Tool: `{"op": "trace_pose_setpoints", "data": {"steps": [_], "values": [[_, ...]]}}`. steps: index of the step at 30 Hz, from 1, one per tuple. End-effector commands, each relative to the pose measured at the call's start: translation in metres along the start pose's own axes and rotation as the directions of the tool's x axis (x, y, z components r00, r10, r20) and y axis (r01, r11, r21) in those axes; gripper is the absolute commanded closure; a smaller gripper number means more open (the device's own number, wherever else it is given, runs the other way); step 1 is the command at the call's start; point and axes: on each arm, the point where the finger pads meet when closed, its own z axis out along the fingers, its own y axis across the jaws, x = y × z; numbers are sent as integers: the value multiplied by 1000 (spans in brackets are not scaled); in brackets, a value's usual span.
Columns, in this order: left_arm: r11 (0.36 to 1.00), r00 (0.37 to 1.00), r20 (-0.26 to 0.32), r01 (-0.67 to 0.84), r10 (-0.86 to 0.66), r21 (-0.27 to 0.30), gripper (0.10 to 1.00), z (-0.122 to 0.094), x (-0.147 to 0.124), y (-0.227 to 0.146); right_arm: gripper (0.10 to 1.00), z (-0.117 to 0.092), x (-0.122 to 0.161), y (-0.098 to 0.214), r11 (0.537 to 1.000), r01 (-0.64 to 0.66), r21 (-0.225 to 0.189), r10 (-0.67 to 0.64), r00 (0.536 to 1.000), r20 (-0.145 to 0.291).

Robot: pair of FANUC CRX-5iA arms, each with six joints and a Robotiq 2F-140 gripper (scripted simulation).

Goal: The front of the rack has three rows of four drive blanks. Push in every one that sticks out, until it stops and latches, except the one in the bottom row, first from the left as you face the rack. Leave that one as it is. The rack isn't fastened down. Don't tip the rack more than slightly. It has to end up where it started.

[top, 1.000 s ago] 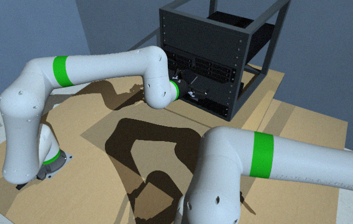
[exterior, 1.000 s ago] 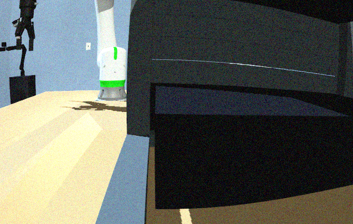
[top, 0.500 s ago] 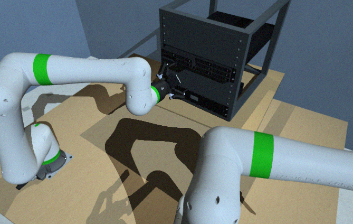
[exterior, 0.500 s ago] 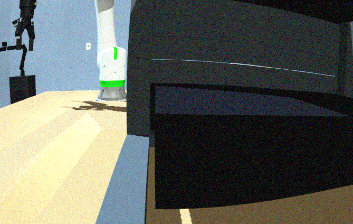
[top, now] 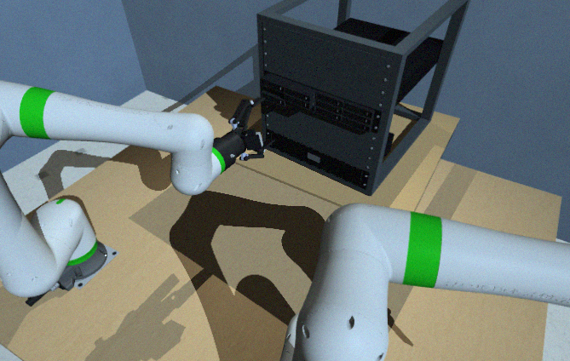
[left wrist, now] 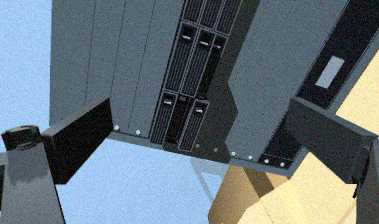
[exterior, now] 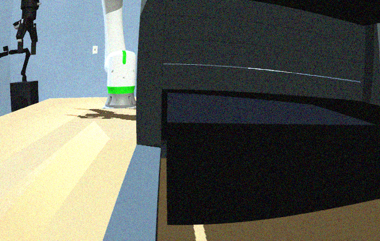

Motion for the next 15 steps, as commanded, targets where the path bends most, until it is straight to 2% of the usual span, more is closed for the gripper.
{"op": "trace_pose_setpoints", "data": {"steps": [1,9,15], "values": [[996,995,-31,-90,91,27,98,-5,-16,-4,98,-1,0,0,1000,0,0,0,1000,-2],[971,971,-60,-228,233,69,98,-13,-39,-6,98,-1,0,0,1000,0,0,0,1000,-2],[960,960,-68,-266,272,82,98,-16,-45,-6,98,-1,0,0,1000,0,0,0,1000,-2]]}}
